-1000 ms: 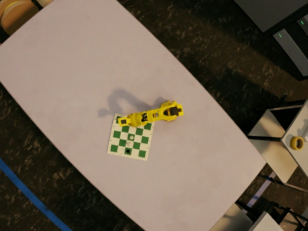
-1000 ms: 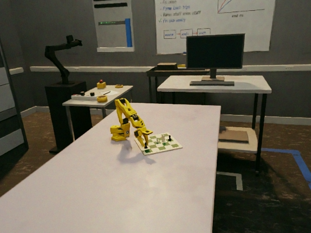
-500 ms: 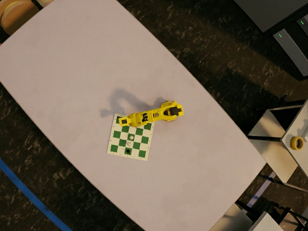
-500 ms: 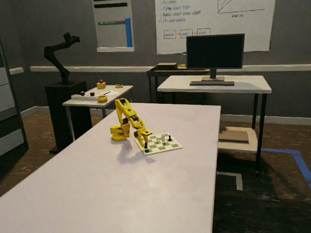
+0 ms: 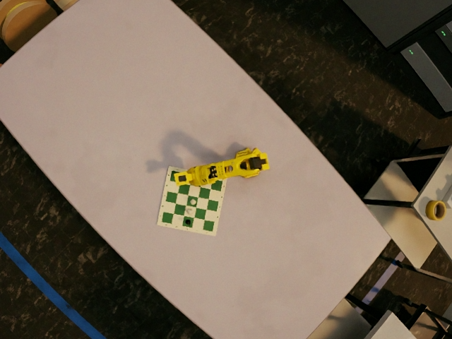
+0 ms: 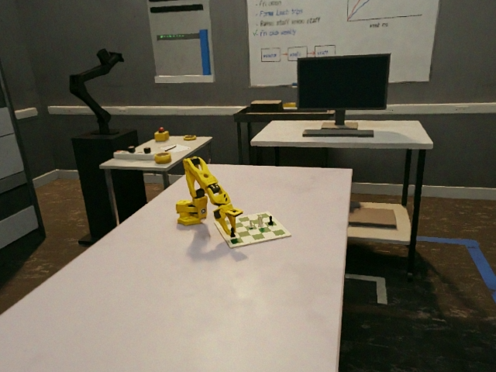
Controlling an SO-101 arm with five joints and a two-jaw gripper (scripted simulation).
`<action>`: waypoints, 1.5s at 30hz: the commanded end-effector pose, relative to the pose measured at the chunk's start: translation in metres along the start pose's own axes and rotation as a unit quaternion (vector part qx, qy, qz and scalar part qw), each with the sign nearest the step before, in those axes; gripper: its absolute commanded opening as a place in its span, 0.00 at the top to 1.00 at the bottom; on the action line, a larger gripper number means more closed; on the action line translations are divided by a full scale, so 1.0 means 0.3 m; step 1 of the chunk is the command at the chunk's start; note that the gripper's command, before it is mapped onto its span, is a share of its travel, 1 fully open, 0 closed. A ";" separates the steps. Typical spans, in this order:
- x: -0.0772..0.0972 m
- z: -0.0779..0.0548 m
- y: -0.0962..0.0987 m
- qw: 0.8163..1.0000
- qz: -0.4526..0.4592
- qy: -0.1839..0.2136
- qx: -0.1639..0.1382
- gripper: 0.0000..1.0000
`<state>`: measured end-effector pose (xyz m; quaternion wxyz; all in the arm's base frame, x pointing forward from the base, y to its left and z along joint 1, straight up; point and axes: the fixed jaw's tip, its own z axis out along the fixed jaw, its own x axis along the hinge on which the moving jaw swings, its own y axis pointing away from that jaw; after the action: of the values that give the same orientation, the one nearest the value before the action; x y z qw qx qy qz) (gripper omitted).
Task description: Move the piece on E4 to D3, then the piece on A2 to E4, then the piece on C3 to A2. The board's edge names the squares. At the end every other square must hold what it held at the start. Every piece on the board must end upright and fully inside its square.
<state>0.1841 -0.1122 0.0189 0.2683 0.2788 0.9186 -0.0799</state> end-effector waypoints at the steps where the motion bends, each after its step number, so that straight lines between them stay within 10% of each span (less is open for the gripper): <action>1: 0.021 0.007 -0.008 1.000 -0.001 0.011 0.003 0.91; 45: 0.021 0.007 -0.009 1.000 -0.001 0.011 0.003 1.00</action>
<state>0.1839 -0.1126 0.0189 0.2680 0.2784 0.9188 -0.0806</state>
